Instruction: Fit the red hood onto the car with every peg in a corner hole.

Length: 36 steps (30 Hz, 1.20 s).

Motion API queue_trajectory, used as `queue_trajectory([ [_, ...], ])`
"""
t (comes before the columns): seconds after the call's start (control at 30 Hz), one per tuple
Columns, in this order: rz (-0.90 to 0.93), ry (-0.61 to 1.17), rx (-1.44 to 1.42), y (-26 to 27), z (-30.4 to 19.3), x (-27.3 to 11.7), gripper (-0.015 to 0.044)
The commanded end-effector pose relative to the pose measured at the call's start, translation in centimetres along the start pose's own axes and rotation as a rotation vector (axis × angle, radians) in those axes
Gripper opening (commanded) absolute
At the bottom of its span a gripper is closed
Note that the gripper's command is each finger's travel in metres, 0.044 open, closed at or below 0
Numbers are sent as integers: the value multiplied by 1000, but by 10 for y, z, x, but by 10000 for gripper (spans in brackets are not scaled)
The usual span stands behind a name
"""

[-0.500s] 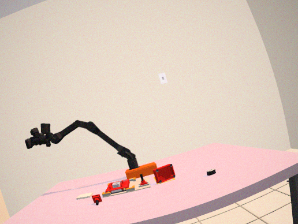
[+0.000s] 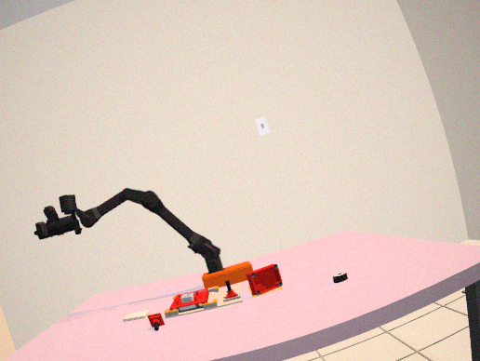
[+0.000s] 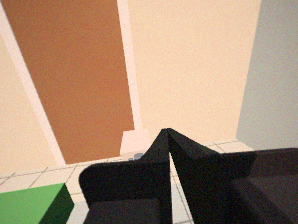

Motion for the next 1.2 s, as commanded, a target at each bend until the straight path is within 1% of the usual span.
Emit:
queue_trajectory([
  [0.0, 139, 108, 58, 64, -23, -29, 0],
  [0.3, 367, 314, 144, 170, -56, -105, 0],
  [0.63, 568, 578, 189, 258, -91, -219, 0],
  [0.9, 685, 808, 180, 301, -118, -327, 0],
  [1.17, 754, 1037, 125, 313, -142, -443, 0],
])
Point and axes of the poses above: the point midway between the two fingers, 35 mm back from their tips, its own x axis out along the fingers, its own y axis across the jaws, z = x × y, the point moved 1 cm from there along -x, back along the fingers, and after that the axes turned 1 degree about x, right-handed, at the moved point
